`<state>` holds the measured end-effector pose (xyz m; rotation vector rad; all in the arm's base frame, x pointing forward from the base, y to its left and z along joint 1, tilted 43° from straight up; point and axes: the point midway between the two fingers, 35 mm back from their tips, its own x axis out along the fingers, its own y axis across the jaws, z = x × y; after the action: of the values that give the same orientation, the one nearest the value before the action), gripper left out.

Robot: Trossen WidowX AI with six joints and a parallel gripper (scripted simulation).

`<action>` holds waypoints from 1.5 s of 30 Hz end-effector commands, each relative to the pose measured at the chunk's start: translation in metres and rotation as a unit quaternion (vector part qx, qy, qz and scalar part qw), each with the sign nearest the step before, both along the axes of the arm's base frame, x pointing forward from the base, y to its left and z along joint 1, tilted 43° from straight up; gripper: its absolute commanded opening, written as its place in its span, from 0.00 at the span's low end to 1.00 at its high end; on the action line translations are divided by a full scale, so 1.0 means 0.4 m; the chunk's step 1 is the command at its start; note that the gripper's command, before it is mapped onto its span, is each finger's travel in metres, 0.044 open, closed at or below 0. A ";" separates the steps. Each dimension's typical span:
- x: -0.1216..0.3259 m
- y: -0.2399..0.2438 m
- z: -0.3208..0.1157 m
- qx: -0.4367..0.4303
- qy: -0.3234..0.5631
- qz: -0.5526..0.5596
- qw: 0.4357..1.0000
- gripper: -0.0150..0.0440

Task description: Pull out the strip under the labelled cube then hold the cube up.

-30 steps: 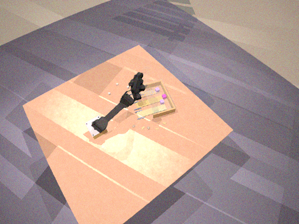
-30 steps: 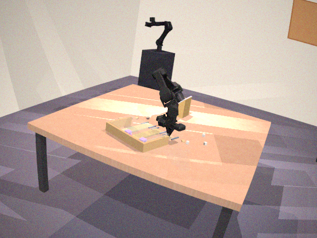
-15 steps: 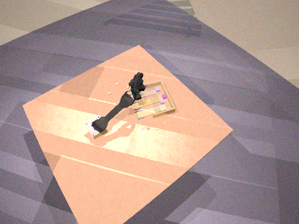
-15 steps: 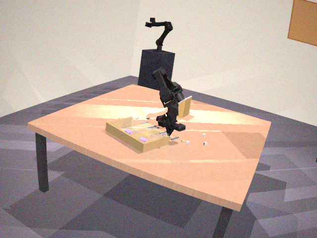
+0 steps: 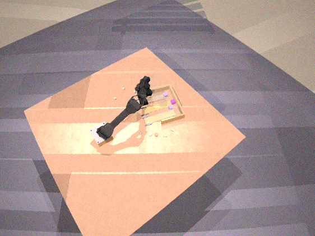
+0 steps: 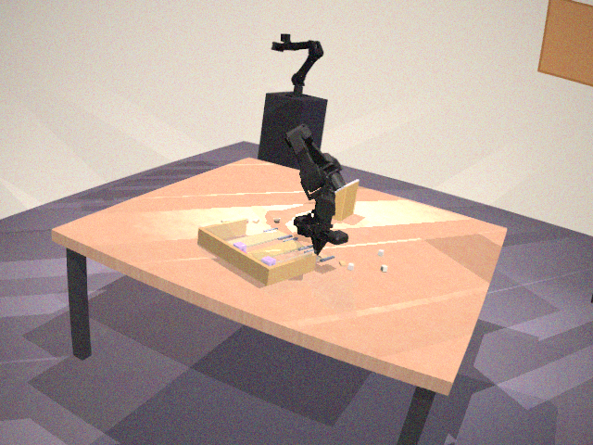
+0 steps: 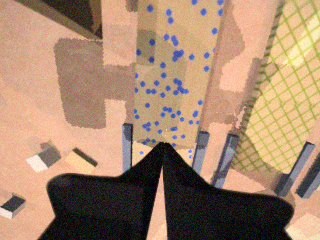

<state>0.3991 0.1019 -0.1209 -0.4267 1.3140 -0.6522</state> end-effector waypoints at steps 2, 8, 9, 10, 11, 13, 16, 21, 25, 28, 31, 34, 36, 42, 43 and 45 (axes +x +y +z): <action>-0.027 -0.002 -0.011 -0.001 0.005 -0.001 1.000 0.25; -0.050 -0.001 -0.016 -0.001 0.005 -0.001 1.000 0.25; -0.054 0.000 -0.017 -0.001 0.005 -0.001 1.000 0.25; -0.058 0.000 -0.018 -0.001 0.005 -0.001 1.000 0.25; -0.061 0.000 -0.019 -0.001 0.005 -0.001 1.000 0.25; -0.069 0.000 -0.021 -0.001 0.005 -0.001 1.000 0.25; -0.079 0.001 -0.023 -0.001 0.005 -0.001 1.000 0.25; -0.099 0.002 -0.028 -0.001 0.006 -0.001 1.000 0.25; -0.115 0.003 -0.032 -0.001 0.006 -0.001 1.000 0.25; -0.126 0.004 -0.035 -0.001 0.006 -0.001 1.000 0.25; -0.138 0.004 -0.038 -0.001 0.006 -0.001 1.000 0.25; -0.149 0.005 -0.041 -0.001 0.006 -0.001 1.000 0.25; -0.157 0.005 -0.043 -0.001 0.006 -0.001 1.000 0.25; -0.180 0.007 -0.048 -0.001 0.007 -0.001 1.000 0.25; -0.183 0.007 -0.049 -0.001 0.007 -0.001 1.000 0.25; -0.191 0.008 -0.050 -0.001 0.007 -0.001 1.000 0.25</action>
<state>0.3321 0.1077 -0.1372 -0.4303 1.3102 -0.6483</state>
